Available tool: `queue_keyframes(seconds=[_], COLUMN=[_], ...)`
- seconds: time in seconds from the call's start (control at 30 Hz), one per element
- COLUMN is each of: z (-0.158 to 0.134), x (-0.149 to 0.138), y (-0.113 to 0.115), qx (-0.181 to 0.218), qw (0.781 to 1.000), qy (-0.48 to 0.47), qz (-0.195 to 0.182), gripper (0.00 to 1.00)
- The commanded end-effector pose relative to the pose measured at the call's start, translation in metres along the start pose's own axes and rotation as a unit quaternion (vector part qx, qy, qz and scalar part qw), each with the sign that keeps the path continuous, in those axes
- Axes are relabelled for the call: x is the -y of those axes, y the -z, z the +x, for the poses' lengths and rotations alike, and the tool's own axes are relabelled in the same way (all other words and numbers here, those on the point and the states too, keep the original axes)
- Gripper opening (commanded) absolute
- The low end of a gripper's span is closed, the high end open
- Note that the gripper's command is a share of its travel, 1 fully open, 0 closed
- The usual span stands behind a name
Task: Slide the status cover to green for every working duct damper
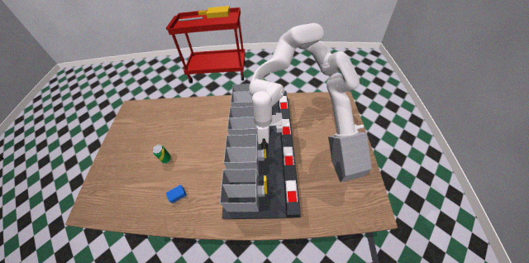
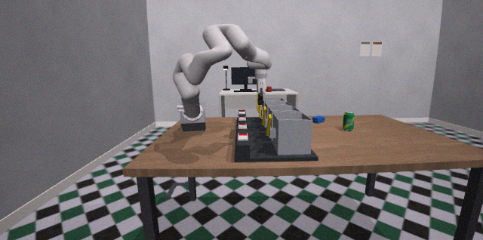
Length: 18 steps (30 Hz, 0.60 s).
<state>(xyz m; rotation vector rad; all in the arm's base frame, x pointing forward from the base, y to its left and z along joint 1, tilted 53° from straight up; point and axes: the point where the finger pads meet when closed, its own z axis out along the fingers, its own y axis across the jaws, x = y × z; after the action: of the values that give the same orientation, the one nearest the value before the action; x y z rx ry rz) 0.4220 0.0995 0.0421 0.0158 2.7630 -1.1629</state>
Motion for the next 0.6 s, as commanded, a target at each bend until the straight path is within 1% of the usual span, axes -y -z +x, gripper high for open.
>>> queue_keyframes(seconds=[0.0,0.17,0.57], z=[-0.0010,-0.0010,-0.0010], x=[-0.0031,-0.0056,-0.0083], y=[0.0011,0.0010,0.0009], qx=[0.001,0.001,0.001], qw=[1.000,1.000,0.999], qy=[0.000,0.000,-0.001], qz=[0.014,0.026,0.040], gripper=[0.19,0.19,0.19])
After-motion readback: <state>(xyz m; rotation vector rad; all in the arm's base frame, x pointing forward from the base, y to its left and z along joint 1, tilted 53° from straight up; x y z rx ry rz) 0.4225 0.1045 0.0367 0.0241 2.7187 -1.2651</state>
